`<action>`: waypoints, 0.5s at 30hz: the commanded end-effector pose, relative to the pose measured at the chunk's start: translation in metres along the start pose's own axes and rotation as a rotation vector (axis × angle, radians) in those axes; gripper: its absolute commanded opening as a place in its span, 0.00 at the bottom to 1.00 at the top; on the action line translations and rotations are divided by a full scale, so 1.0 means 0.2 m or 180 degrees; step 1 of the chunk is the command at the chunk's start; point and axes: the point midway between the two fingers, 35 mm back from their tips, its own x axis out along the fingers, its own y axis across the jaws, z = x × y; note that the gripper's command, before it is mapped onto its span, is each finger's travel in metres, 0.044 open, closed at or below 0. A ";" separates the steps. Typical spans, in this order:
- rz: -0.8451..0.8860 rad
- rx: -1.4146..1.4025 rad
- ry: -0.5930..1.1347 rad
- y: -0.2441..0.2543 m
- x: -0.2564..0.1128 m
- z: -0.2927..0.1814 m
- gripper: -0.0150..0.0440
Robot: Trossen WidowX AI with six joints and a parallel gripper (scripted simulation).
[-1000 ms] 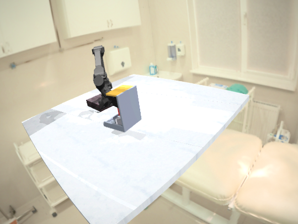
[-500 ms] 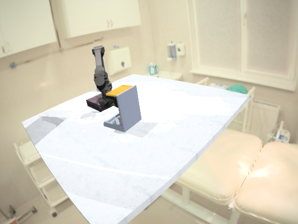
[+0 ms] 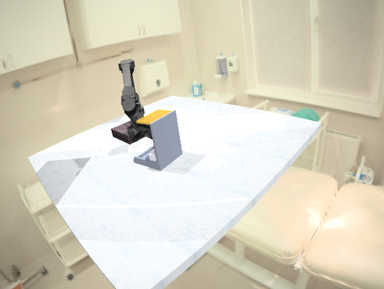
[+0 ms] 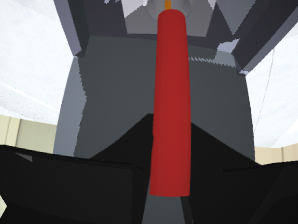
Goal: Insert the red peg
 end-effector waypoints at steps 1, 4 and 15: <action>0.0014 0.0017 -0.0009 0.02 0.01 0.00 0.25; 0.0014 0.0017 -0.0009 0.02 0.01 0.00 0.25; 0.0014 0.0018 -0.0010 0.00 0.04 0.05 0.25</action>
